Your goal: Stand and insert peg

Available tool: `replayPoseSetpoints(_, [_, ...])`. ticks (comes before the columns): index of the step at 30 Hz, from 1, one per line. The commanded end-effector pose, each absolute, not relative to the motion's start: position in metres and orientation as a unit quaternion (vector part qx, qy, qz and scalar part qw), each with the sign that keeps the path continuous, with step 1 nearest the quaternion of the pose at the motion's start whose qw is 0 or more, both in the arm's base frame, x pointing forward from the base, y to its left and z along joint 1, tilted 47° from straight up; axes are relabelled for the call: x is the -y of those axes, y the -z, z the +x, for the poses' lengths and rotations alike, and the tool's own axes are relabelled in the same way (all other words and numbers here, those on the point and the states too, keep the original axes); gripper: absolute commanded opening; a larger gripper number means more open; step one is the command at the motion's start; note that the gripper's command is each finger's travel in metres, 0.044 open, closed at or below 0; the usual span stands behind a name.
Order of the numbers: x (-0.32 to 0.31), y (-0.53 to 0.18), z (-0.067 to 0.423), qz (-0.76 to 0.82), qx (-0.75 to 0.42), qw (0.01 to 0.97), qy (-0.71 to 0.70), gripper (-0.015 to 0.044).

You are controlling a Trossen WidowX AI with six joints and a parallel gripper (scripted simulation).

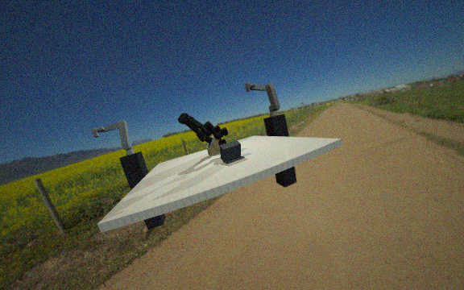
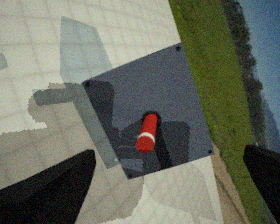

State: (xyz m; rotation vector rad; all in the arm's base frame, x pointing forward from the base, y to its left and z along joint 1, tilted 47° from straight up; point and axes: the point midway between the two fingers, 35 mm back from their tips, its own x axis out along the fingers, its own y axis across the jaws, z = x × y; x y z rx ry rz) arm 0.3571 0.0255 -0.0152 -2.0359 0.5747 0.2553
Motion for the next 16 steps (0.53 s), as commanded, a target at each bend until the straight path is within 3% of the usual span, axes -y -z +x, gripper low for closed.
replayPoseSetpoints(1, [-0.026, 0.014, 0.351, -0.835, -0.239, 0.484, -0.105, 0.0440])
replayPoseSetpoints(16, [-0.033, 0.006, 0.339, -0.835, -0.238, 0.484, -0.106, 0.0440])
